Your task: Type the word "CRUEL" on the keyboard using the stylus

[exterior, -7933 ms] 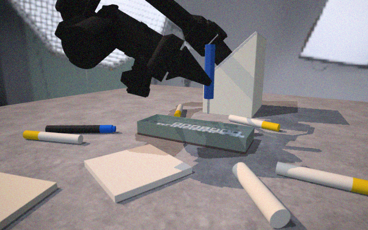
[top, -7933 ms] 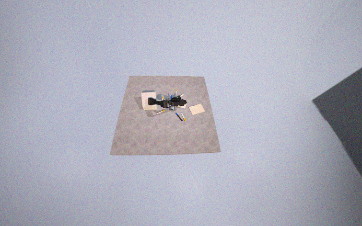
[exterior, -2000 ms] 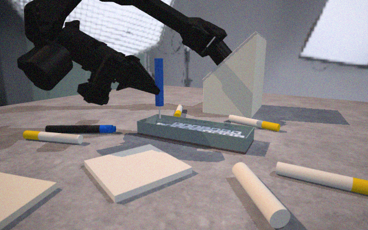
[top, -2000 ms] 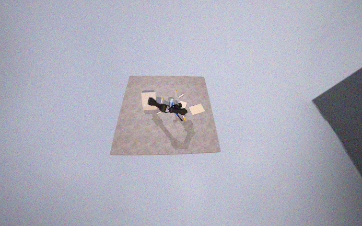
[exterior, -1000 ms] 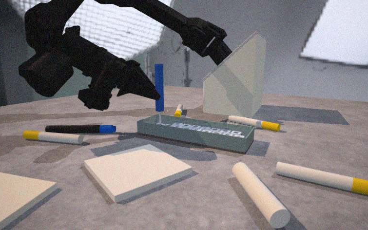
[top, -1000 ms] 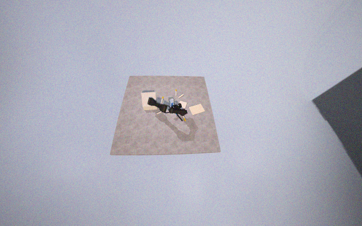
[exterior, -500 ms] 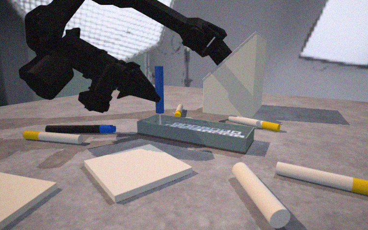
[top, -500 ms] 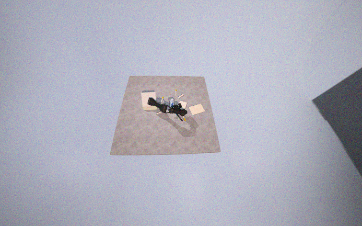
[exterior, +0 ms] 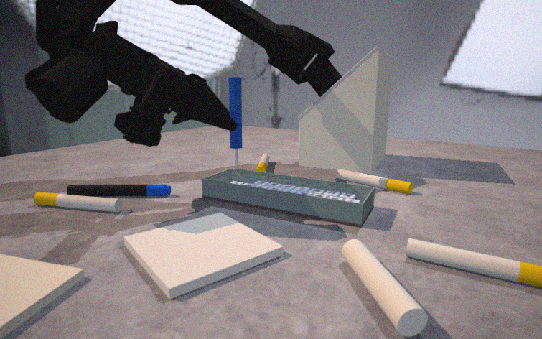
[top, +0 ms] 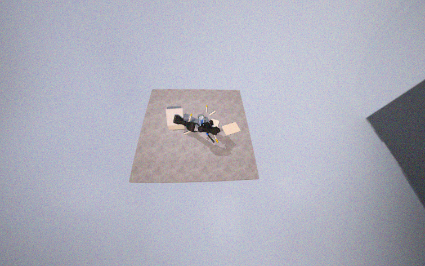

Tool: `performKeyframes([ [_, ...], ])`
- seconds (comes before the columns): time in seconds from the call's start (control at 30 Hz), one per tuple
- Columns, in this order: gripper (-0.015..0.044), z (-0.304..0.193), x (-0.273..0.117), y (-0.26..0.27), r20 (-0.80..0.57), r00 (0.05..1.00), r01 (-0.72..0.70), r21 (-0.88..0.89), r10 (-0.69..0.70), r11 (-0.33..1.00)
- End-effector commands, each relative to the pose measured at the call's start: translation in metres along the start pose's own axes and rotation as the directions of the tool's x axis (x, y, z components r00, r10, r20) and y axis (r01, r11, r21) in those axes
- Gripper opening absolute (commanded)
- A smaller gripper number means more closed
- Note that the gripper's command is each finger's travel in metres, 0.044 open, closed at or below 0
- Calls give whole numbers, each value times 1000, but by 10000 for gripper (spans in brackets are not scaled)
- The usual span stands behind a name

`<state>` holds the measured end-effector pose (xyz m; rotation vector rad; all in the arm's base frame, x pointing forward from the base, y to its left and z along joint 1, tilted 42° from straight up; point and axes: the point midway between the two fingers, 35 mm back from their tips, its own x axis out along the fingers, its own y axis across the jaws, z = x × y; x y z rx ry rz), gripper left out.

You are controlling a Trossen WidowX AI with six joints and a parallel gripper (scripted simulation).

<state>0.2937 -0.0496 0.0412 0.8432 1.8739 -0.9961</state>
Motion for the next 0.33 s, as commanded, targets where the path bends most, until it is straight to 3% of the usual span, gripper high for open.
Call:
performKeyframes([
  [0.0, 81, -10, -6, -1, -1, 1000, -5, 6, 5, 1000],
  [0.3, 81, -7, -4, -1, 2, 1000, -2, 0, 2, 1000],
])
